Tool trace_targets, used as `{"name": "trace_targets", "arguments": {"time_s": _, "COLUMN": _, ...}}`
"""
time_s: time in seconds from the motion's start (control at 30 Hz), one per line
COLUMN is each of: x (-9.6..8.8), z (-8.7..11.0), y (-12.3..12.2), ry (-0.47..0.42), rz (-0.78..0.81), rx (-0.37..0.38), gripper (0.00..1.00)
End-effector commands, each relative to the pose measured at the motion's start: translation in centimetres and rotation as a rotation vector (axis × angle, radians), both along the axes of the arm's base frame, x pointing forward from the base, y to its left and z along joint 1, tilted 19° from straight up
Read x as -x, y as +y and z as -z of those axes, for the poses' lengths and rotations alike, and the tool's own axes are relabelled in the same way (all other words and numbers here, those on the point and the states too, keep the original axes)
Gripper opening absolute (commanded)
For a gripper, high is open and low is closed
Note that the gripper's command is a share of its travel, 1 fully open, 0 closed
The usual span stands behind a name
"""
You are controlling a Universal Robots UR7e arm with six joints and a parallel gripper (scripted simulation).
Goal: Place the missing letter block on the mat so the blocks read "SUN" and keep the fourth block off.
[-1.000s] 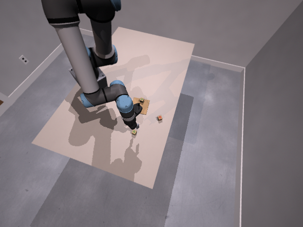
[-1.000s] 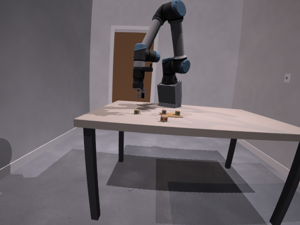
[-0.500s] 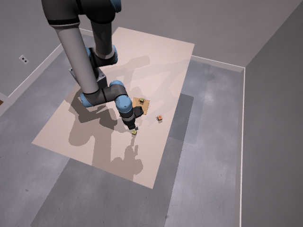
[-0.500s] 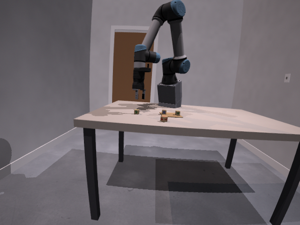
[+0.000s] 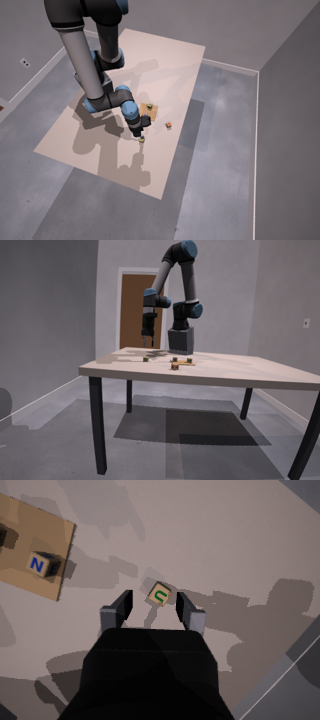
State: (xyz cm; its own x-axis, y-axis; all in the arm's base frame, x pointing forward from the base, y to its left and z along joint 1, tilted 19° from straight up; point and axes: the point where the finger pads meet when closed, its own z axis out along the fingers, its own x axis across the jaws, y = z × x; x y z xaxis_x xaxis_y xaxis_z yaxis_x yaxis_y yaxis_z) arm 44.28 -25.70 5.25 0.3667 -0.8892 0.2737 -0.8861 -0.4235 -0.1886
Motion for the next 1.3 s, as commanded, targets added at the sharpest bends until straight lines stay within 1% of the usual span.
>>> {"name": "trace_targets", "arguments": {"time_s": 0.0, "x": 0.03, "z": 0.12, "y": -0.33, "ry": -0.025, "rz": 0.131, "rx": -0.039, "gripper": 1.0}}
{"name": "trace_targets", "arguments": {"time_s": 0.33, "x": 0.22, "z": 0.4, "y": -0.85, "ry": -0.064, "rz": 0.343, "rx": -0.103, "gripper": 1.0}}
{"name": "trace_targets", "arguments": {"time_s": 0.4, "x": 0.22, "z": 0.4, "y": -0.85, "ry": -0.064, "rz": 0.343, "rx": -0.103, "gripper": 1.0}}
{"name": "trace_targets", "arguments": {"time_s": 0.67, "x": 0.36, "z": 0.56, "y": -1.12, "ry": -0.084, "rz": 0.452, "rx": -0.135, "gripper": 1.0}}
{"name": "trace_targets", "arguments": {"time_s": 0.9, "x": 0.43, "z": 0.63, "y": -1.24, "ry": -0.093, "rz": 0.5, "rx": -0.15, "gripper": 1.0}}
{"name": "trace_targets", "arguments": {"time_s": 1.27, "x": 0.46, "z": 0.66, "y": -1.28, "ry": -0.096, "rz": 0.516, "rx": -0.155, "gripper": 1.0}}
